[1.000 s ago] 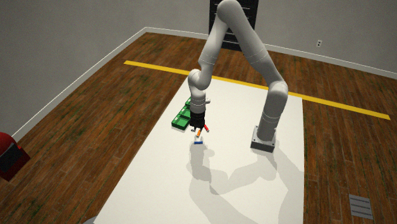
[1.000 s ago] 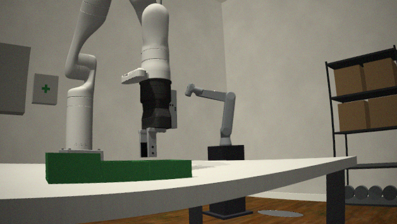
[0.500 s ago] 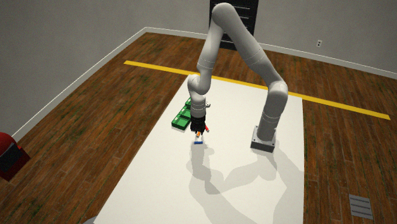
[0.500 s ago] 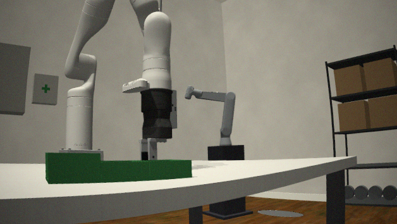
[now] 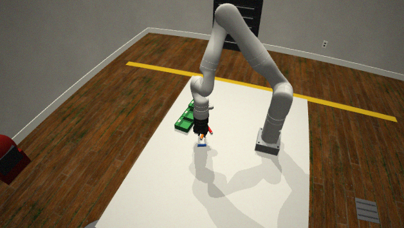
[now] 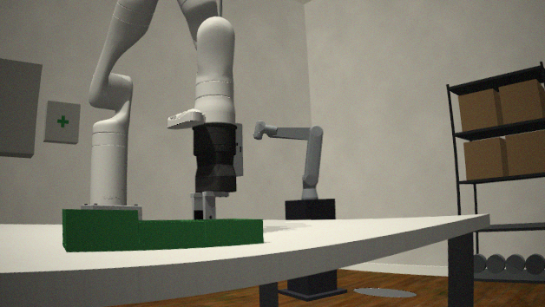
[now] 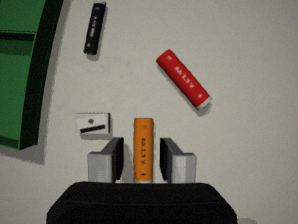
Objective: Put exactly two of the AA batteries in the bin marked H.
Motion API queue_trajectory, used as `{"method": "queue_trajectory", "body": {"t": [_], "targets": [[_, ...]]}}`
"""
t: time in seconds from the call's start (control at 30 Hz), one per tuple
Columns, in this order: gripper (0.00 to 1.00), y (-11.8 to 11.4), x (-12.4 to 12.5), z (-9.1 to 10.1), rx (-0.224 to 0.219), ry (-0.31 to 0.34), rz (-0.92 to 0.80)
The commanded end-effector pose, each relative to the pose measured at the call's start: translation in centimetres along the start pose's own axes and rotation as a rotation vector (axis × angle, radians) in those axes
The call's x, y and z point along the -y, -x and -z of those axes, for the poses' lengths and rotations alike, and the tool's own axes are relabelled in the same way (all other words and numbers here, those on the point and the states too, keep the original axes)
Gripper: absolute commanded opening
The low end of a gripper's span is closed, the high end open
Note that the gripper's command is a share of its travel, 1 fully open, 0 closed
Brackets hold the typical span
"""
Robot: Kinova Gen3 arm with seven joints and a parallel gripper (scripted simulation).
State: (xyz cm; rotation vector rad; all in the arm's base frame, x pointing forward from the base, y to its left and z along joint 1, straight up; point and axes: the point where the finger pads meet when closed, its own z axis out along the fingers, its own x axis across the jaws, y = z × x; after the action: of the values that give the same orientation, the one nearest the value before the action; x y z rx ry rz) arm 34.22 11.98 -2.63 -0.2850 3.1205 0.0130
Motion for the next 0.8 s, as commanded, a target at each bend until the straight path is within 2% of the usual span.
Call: {"method": "queue_trajectory", "body": {"t": [0.0, 0.5, 0.53, 0.77], "targets": [[0.60, -0.15, -0.07, -0.41, -0.004, 0.000, 0.002], [0.60, -0.14, -0.10, -0.82, -0.004, 0.000, 0.002], [0.31, -0.14, -0.10, -0.82, -0.004, 0.000, 0.002], [0.31, -0.14, -0.10, -0.81, -0.003, 0.000, 0.002]]}}
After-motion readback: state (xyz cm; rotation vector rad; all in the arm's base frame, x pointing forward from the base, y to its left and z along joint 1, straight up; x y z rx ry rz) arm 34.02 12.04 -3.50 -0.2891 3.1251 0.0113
